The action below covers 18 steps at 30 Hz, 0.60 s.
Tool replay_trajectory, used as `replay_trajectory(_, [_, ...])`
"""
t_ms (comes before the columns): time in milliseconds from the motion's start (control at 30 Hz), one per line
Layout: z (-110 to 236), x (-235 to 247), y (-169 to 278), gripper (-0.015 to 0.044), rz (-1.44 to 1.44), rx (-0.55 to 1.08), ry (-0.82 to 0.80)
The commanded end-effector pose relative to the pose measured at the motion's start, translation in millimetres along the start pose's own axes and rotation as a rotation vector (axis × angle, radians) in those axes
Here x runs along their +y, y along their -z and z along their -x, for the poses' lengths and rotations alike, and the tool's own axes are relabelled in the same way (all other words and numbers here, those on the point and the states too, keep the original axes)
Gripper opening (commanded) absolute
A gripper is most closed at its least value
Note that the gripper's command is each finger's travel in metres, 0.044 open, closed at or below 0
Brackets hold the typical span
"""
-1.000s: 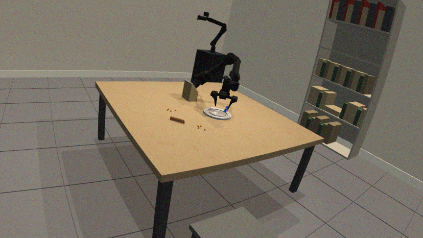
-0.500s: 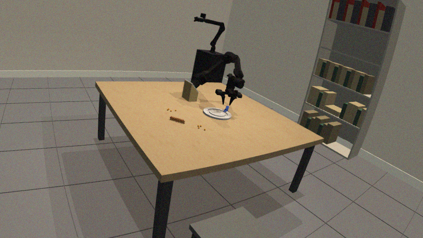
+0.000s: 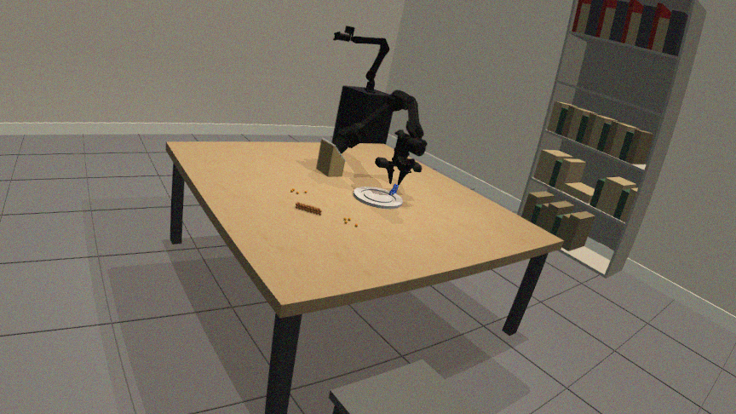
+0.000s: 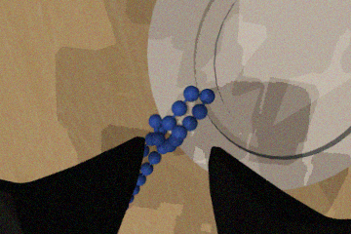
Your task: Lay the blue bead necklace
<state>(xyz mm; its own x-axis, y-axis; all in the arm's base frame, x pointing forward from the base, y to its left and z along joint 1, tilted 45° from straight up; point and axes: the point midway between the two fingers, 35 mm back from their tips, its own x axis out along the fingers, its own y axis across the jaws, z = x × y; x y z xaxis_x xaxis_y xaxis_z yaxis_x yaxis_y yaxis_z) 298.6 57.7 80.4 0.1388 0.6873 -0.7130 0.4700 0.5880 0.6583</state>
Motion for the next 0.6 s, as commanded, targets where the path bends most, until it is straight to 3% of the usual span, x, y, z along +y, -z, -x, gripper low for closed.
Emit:
replay_trajectory(0, [-4.9,-0.3,0.3,0.0160,-0.003,0.002,0.001])
replay_trajectory(567, [-31.3,-1.0,2.8,0.0160,-0.005,0.008,0.000])
